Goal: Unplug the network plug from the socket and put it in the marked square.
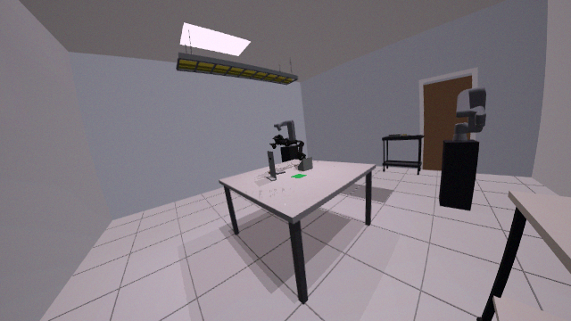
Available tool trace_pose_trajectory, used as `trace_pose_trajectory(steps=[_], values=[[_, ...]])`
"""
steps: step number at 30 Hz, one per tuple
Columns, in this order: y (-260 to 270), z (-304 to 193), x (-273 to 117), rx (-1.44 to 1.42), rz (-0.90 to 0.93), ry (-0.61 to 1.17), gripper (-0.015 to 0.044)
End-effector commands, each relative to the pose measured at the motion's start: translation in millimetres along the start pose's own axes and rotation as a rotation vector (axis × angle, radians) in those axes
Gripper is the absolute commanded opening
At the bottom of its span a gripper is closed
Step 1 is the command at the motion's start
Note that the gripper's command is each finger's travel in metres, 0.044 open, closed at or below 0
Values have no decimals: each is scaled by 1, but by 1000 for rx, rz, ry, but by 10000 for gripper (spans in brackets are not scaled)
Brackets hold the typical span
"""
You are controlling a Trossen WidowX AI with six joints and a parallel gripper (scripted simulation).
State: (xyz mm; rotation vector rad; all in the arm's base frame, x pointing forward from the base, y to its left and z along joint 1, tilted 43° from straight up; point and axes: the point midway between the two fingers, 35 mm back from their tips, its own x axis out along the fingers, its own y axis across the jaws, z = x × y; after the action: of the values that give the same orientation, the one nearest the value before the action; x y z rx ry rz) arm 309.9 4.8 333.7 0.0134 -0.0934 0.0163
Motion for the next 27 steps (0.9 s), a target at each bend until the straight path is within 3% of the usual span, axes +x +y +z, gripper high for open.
trace_pose_trajectory(steps=[1, 9, 27], values=[[0, -1, 1, 2, 0, 0, 374], [0, -30, 23, 95, -20, 18, 164], [1, -109, 53, 320, -74, 54, 156]])
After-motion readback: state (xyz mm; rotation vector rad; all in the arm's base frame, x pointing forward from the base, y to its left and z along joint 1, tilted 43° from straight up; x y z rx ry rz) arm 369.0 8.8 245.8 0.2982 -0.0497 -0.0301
